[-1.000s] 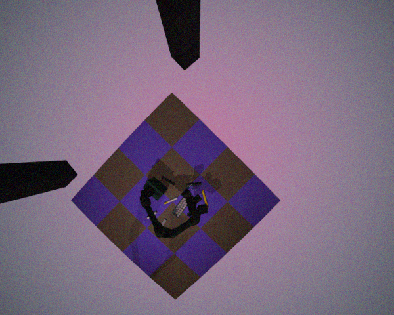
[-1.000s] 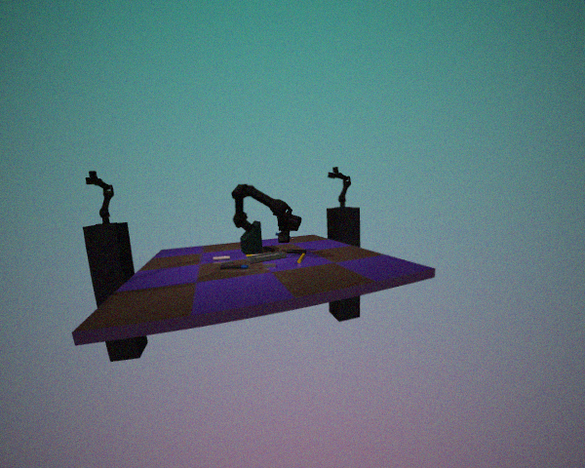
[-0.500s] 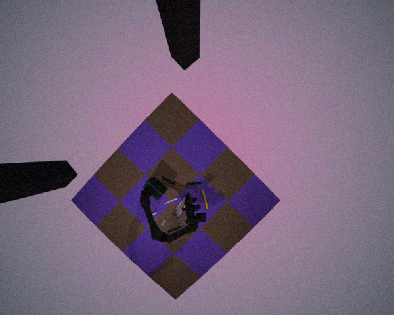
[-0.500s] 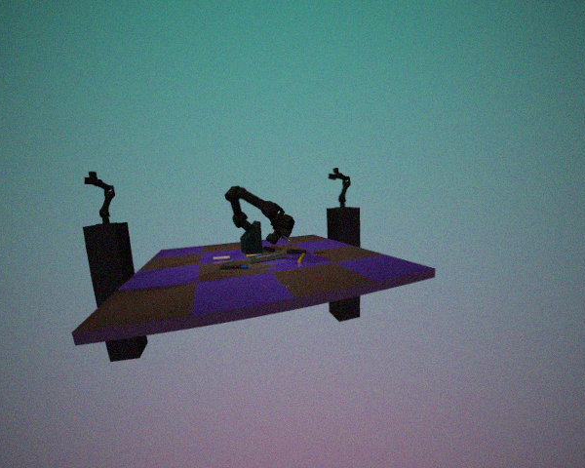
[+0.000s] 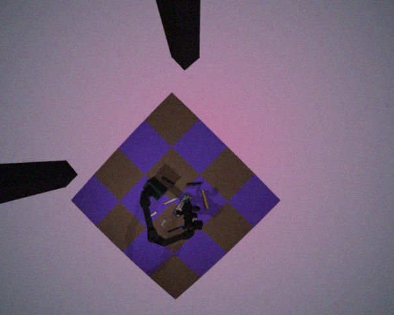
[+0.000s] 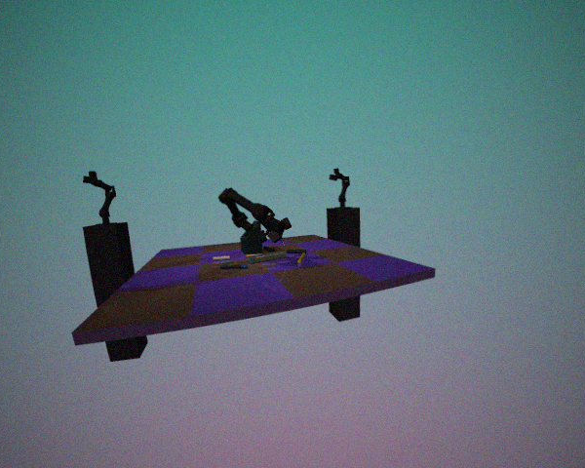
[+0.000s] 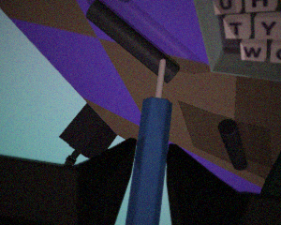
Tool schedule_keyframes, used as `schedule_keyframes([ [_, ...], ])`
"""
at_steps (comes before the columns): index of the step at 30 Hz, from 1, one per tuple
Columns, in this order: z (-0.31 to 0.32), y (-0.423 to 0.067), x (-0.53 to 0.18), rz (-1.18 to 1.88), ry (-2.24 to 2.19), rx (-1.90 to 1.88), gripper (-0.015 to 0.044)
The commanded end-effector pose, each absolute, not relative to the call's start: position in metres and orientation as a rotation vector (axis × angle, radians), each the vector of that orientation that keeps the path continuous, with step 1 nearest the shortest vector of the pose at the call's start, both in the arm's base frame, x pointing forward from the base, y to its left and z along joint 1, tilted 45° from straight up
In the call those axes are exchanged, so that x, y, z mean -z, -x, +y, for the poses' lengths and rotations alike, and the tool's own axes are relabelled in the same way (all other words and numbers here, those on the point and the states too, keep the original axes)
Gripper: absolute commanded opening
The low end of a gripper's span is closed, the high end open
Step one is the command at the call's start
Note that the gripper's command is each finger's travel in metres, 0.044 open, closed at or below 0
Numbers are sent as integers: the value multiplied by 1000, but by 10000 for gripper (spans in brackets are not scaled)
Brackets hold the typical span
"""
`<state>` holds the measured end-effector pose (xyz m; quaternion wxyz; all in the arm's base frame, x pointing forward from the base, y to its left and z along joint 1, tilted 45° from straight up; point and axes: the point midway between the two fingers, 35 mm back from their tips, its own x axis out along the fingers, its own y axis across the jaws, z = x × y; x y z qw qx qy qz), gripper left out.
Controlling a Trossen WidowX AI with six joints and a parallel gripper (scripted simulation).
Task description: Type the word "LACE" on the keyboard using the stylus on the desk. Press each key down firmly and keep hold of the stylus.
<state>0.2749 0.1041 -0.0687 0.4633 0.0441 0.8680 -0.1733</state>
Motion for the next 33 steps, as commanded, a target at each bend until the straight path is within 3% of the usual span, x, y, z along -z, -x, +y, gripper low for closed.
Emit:
schedule_keyframes([
  [1,100,-284,60,2091,-237,556,0],
  [14,80,-302,37,1929,-633,998,0],
  [31,55,-305,61,1926,-637,1005,0],
  [33,55,-306,62,1926,-637,1005,52],
])
